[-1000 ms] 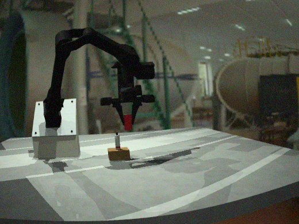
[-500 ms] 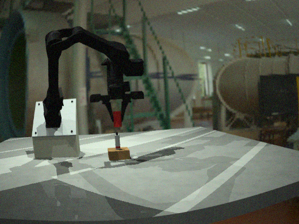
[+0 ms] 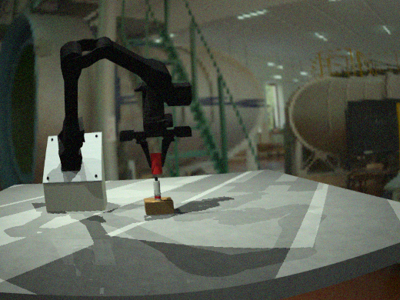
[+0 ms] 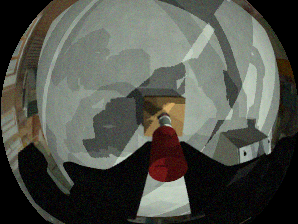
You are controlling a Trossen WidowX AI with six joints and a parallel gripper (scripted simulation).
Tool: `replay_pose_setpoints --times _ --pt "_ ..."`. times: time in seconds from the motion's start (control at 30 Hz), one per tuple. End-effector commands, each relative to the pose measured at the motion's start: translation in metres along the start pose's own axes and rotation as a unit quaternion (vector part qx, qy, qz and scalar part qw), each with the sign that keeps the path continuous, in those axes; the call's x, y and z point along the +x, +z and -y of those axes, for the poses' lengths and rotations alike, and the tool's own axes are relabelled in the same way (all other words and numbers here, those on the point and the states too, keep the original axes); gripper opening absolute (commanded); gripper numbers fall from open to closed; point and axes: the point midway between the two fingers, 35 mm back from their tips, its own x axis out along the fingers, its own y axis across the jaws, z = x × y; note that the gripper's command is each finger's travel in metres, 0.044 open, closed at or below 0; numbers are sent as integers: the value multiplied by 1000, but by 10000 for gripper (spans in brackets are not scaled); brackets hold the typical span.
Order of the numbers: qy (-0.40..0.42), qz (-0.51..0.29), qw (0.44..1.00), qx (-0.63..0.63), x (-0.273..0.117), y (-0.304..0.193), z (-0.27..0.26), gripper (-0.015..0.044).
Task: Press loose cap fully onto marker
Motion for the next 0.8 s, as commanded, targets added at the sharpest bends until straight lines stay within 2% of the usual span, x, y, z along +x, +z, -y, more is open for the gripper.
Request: replay_pose_setpoints --times 0.0,0.77 --pt "-4 0 1000 -3 8 -1 2 0" --pt "-3 1 1000 -3 46 -1 3 0"
